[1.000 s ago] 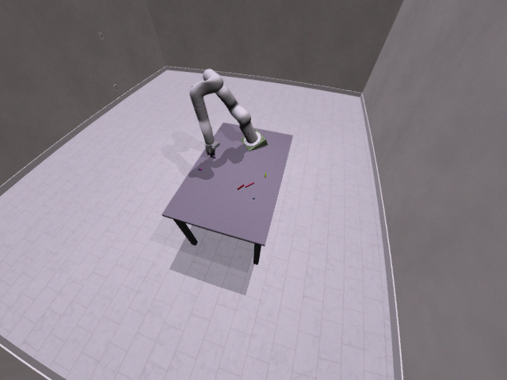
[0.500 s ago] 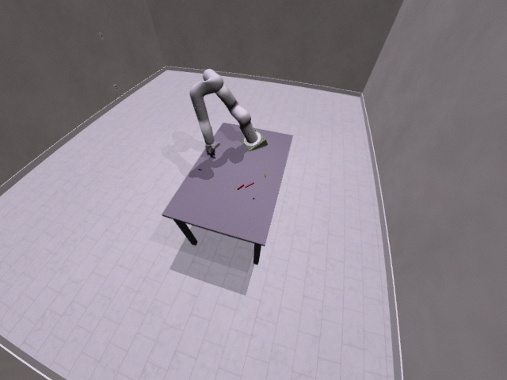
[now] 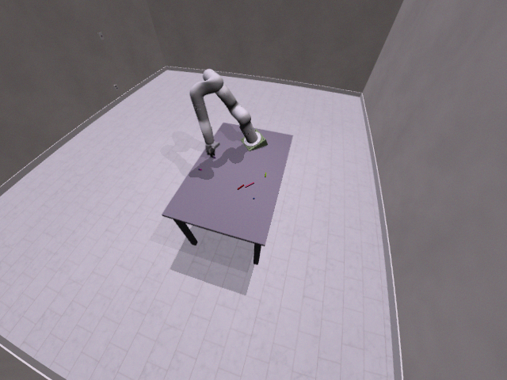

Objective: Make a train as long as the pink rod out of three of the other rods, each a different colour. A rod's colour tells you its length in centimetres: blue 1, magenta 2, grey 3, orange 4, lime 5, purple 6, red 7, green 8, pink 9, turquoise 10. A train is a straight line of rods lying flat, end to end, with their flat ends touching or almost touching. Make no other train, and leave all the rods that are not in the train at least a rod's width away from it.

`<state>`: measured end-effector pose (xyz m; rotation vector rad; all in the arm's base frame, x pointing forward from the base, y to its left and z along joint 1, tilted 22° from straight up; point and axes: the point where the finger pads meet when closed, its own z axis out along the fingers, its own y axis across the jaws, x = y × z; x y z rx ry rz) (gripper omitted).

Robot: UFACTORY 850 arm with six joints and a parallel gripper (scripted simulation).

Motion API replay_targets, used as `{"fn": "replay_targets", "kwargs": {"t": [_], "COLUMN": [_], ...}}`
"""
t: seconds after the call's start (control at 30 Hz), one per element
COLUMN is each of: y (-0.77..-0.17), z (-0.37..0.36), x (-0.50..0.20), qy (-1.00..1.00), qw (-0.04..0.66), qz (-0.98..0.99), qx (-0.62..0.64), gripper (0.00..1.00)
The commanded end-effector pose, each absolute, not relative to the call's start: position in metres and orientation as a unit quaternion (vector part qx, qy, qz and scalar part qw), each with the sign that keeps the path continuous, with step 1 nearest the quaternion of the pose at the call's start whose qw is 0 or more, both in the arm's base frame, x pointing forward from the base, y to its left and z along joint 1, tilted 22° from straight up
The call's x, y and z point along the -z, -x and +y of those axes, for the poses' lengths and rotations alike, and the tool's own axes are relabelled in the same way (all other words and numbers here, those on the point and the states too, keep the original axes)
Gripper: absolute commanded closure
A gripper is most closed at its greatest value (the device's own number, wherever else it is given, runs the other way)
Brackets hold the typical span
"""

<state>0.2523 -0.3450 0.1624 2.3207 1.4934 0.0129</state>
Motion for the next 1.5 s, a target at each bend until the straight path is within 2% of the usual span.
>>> {"fn": "replay_targets", "kwargs": {"t": [0.0, 1.47], "y": [-0.253, -0.256], "z": [-0.345, -0.35], "x": [-0.163, -0.15], "qy": [-0.826, -0.826], "qw": [0.19, 0.19], "qz": [0.531, 0.531], "qx": [-0.005, -0.005], "gripper": [0.76, 0.76]}}
